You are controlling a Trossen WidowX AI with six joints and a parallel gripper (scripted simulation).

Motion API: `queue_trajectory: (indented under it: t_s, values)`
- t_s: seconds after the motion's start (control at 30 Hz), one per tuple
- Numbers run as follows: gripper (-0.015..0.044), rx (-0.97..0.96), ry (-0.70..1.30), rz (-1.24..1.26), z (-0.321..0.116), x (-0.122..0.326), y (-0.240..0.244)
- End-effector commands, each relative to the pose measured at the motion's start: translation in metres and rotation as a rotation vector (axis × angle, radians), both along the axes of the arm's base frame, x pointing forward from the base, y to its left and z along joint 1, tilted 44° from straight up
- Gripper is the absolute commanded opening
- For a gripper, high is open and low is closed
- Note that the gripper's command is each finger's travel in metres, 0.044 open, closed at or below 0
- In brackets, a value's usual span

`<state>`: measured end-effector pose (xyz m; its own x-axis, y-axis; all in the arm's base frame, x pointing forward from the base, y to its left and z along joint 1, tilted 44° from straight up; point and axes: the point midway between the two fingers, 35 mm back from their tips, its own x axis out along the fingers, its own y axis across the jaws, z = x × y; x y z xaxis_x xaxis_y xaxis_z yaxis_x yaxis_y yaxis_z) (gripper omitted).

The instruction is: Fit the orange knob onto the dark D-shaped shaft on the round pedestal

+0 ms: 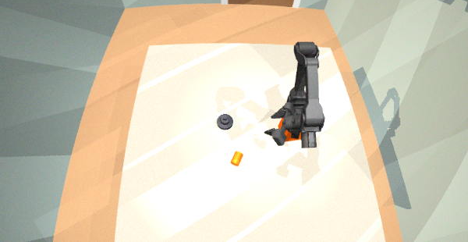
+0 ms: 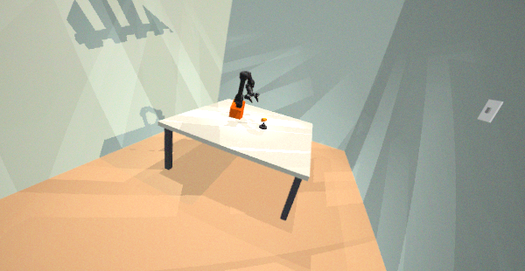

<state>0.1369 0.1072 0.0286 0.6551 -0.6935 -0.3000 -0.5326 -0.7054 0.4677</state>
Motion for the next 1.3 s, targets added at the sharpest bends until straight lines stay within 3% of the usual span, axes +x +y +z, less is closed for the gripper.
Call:
queue_trajectory:
  t_s: [0.0, 0.27, 0.67, 0.9, 1.1, 1.27]
  values:
    - [0.0426, 0.007, -0.002, -0.007, -0.001, 0.000, 0.000]
    - [0.0440, 0.351, -0.160, -0.404, -0.028, 0.034, 0.028]
    - [0.0440, 0.816, -0.686, -1.201, -0.060, 0.155, 0.045]
    - [0.0440, 0.835, -0.719, -1.243, -0.063, 0.164, 0.042]
    - [0.0440, 0.835, -0.723, -1.240, -0.128, 0.166, -0.018]
    - [0.0440, 0.834, -0.724, -1.240, -0.135, 0.165, -0.026]
